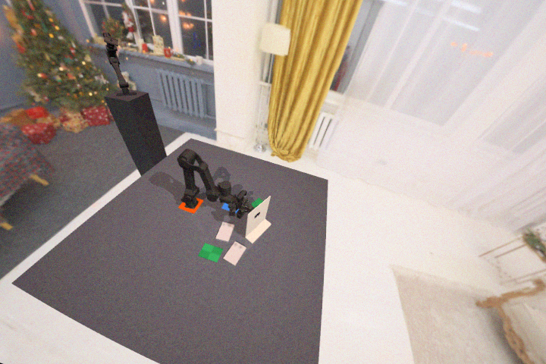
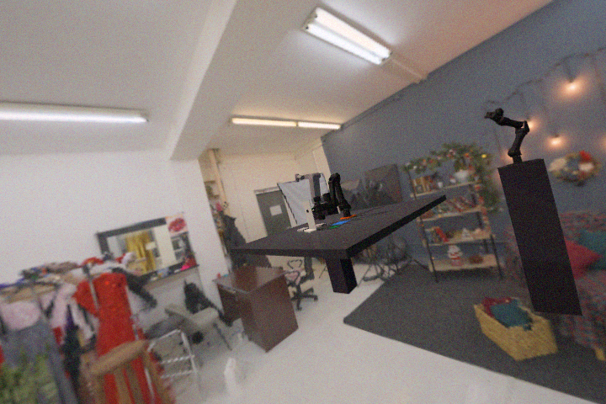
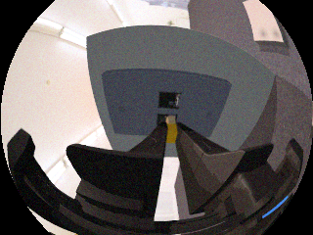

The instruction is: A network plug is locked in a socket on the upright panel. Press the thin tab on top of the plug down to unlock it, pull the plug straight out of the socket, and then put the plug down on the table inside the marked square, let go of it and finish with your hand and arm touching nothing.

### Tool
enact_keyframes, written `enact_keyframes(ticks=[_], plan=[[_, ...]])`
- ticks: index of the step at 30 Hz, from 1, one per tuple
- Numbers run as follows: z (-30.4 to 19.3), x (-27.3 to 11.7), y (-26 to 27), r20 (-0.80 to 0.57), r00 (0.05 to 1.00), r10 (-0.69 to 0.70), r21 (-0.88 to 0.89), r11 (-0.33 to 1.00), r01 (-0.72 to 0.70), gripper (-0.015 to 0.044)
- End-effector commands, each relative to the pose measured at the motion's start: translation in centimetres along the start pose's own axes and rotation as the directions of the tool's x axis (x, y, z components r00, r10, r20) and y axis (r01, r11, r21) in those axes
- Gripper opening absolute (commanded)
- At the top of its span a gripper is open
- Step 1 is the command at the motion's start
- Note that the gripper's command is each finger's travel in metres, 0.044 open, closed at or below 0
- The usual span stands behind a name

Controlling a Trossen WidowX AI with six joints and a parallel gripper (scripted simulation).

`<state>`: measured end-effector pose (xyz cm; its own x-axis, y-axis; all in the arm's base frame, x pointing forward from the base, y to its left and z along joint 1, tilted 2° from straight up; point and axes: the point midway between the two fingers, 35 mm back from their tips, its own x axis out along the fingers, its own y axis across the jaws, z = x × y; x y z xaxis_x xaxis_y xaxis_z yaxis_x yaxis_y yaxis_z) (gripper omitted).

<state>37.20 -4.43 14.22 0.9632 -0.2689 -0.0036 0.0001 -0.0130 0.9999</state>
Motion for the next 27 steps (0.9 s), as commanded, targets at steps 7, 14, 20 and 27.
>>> enact_keyframes(ticks=[7,14,20,27], plan=[[-0.2,-0.8,-0.1,-0.001,1.0,-0.002,-0.004,1.0,0.002,0.0],[-0.4,-1.3,-0.1,-0.001,1.0,-0.002,-0.004,1.0,0.002,0.0],[-0.5,-1.7,-0.1,-0.001,1.0,-0.003,-0.004,1.0,0.003,0.0],[-0.7,-2.1,-0.1,-0.001,1.0,-0.003,-0.003,1.0,0.003,0.0]])
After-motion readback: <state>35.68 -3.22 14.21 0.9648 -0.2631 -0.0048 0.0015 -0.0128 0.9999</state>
